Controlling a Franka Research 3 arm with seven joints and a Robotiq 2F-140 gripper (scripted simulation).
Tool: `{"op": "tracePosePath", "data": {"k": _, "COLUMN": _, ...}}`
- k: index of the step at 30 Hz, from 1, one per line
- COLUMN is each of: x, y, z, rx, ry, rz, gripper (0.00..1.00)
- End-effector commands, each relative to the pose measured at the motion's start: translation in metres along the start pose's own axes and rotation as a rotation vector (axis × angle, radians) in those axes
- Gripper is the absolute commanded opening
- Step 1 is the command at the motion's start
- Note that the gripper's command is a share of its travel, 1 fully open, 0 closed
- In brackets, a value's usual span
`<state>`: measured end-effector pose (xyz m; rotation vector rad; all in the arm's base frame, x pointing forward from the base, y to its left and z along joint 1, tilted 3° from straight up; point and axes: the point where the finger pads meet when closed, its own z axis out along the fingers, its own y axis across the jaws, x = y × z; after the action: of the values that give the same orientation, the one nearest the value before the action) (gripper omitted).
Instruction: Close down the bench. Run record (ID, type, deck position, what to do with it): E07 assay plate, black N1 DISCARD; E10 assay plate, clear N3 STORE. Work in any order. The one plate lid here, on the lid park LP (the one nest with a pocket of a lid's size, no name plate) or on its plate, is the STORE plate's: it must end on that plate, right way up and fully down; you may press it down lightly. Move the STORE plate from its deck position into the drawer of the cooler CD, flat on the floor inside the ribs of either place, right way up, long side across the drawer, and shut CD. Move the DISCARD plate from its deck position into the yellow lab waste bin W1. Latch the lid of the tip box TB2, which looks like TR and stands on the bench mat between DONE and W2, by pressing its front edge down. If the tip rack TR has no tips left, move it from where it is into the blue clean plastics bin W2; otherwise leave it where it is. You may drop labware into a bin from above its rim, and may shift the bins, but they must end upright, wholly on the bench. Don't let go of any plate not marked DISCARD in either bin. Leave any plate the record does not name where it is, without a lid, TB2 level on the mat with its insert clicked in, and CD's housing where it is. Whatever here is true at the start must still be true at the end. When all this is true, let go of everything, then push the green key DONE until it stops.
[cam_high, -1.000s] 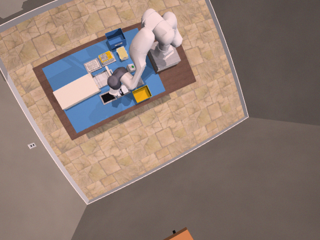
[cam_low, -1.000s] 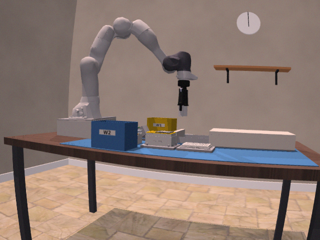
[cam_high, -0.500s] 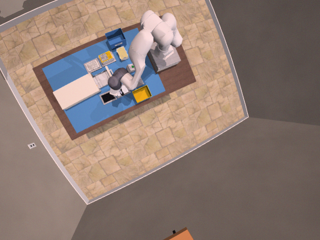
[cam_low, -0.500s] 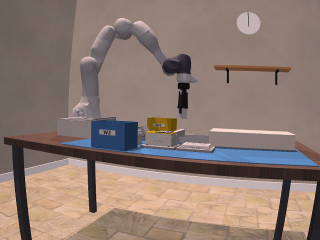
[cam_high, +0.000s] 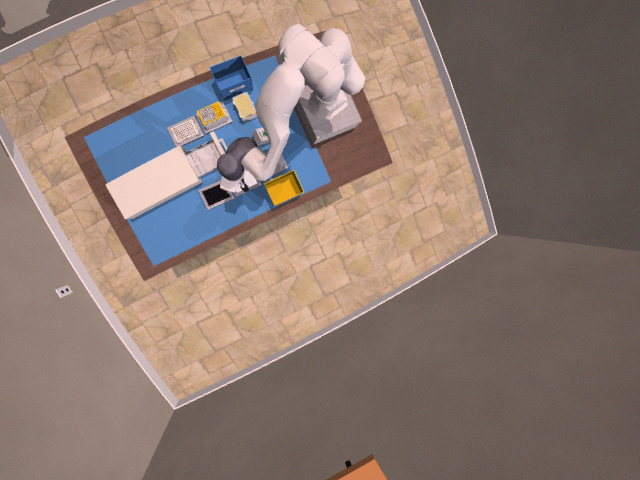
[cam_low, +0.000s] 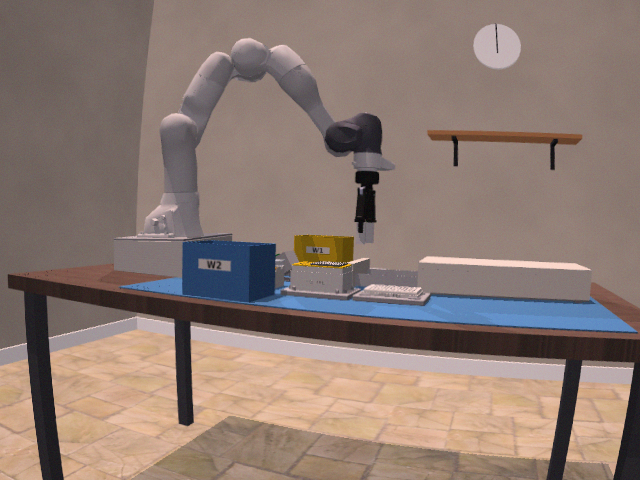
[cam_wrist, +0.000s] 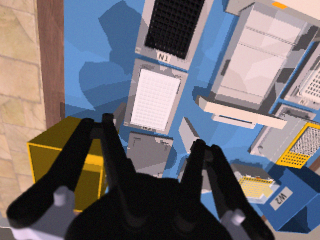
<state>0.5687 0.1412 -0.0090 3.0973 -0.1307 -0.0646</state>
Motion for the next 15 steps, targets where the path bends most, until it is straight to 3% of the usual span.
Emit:
{"op": "tracePosePath", "data": {"k": 1, "x": 0.001, "y": 0.0, "z": 0.005, "rx": 0.003, "ry": 0.005, "rz": 0.003, "gripper": 0.66}}
{"op": "tracePosePath", "data": {"k": 15, "x": 0.001, "y": -0.001, "z": 0.021, "rx": 0.003, "ry": 0.005, "rz": 0.003, "gripper": 0.66}}
